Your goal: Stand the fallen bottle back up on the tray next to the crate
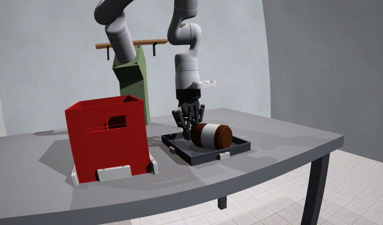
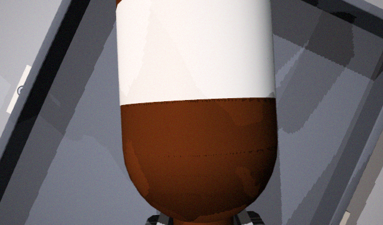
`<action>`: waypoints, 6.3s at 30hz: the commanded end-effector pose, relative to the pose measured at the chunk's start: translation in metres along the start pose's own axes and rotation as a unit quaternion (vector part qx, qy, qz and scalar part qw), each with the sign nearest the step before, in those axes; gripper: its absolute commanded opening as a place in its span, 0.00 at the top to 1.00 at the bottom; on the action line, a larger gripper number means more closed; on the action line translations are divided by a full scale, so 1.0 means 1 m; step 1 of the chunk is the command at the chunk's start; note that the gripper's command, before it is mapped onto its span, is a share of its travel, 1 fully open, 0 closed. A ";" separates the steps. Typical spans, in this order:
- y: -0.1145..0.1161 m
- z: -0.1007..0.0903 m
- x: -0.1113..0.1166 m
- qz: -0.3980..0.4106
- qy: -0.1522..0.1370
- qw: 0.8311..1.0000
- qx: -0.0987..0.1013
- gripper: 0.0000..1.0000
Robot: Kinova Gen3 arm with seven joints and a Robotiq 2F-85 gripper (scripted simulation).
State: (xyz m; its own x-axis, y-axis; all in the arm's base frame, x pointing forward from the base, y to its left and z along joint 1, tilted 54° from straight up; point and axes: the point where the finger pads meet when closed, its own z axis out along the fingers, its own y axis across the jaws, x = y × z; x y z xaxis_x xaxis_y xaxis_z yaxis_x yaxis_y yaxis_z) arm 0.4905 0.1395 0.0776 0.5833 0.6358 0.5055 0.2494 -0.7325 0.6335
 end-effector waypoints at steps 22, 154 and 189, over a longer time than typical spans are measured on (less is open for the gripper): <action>0.000 -0.001 0.001 0.000 0.001 1.000 0.000 1.00; 0.000 -0.149 0.001 0.000 0.001 1.000 0.000 1.00; 0.000 -0.159 0.001 0.000 0.001 1.000 0.000 1.00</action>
State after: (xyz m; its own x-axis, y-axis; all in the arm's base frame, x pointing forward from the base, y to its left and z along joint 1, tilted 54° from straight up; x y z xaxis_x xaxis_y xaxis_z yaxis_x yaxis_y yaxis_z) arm 0.3680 0.1782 0.1709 0.5828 0.6356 0.5064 0.2486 -0.7327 0.6335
